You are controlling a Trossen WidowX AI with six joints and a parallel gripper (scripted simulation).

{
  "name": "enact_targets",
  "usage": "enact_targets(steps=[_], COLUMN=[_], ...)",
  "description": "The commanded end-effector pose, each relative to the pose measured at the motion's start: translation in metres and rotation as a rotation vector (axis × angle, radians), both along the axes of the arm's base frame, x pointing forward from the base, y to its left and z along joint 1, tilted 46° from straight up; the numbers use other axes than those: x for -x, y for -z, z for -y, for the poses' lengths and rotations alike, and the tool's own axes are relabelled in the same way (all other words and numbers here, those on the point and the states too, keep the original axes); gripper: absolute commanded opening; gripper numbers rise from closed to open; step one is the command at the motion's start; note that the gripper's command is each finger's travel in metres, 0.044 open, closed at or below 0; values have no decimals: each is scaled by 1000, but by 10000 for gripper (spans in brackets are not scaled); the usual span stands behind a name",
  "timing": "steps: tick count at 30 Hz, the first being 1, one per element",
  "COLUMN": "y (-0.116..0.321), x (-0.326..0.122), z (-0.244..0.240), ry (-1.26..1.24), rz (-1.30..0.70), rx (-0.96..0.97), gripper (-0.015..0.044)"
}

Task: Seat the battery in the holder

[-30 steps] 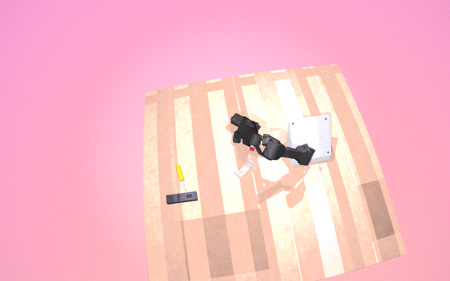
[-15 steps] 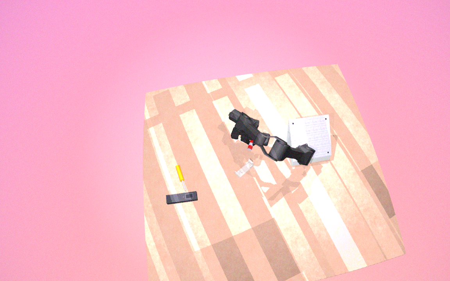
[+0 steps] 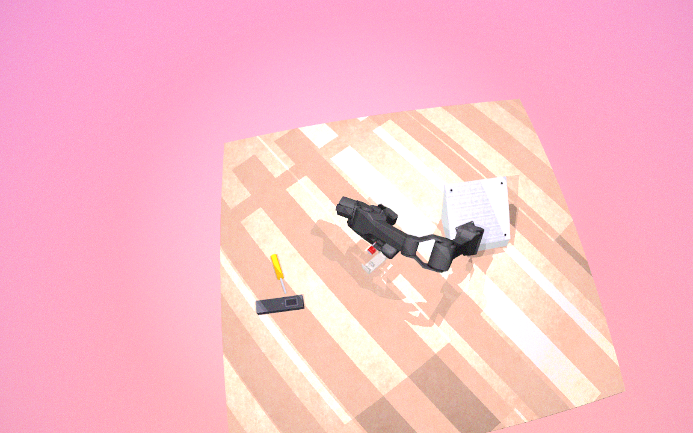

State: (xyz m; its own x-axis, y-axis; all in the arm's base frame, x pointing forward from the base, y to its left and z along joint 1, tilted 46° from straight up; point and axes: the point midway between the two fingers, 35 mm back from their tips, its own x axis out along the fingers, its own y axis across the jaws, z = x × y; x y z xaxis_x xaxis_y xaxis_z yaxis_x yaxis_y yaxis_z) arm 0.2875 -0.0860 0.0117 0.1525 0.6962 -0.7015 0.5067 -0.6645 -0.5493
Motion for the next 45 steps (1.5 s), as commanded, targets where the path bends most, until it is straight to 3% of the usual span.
enact_targets(steps=[1, 18, 45], y=[-15, 17, 23], x=[-7, -8, -18], z=[-7, -33, -45], ry=[53, -100, -229], rz=[-42, -214, -370], rx=[-13, 101, 197], gripper=[75, 75, 75])
